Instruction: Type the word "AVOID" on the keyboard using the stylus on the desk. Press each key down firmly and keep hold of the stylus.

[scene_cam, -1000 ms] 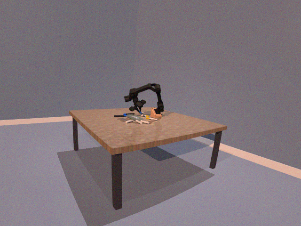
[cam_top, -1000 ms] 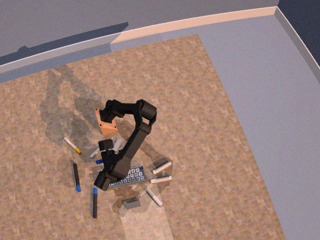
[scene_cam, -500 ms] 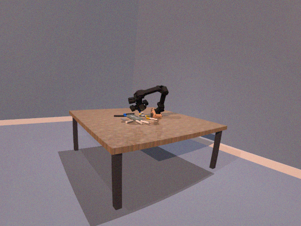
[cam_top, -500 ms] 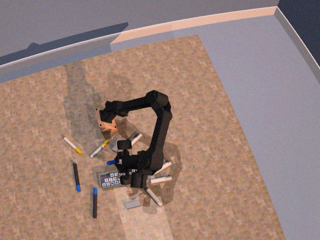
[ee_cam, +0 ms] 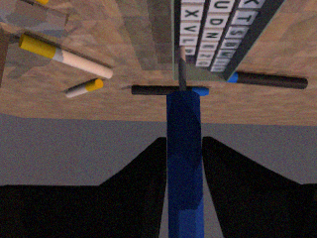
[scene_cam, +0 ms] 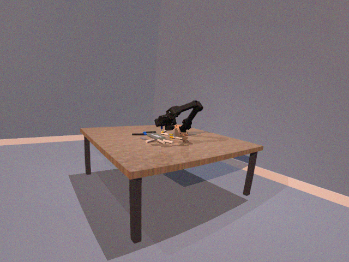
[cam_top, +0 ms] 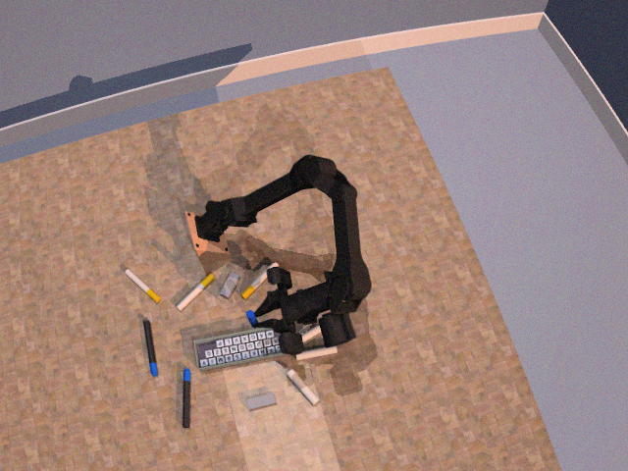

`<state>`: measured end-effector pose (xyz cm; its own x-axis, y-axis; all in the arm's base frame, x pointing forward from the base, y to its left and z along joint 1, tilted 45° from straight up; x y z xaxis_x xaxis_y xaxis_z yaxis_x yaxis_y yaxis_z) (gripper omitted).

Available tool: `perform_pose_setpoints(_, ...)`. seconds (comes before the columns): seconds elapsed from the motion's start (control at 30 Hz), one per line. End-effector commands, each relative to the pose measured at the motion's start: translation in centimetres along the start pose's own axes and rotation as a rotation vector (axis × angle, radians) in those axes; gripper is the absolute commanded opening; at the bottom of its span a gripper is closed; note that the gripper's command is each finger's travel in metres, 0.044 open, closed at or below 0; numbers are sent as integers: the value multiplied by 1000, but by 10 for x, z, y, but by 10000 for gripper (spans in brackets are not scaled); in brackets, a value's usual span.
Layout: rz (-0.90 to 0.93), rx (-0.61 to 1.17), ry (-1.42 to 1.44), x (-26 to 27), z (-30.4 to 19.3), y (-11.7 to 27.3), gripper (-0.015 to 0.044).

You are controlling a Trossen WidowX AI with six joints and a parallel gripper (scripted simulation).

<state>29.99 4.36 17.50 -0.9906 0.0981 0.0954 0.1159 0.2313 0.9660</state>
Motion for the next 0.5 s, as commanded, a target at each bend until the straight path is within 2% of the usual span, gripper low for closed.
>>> perform_pose_setpoints(0.0,-55,18,-36,2,0,11,0)
perform_pose_setpoints(0.47,-55,16,-35,4,30,-7,0)
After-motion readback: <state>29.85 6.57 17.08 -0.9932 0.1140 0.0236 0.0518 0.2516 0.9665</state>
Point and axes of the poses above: the point midway between the two fingers, 35 mm back from their tips, its own y axis back along the fingers, its own x axis across the jaws, z = x × y, the point moved 7 cm from there along y, back along the fingers, and after that the axes turned 8 degrees about -y, right-handed, at the moved point
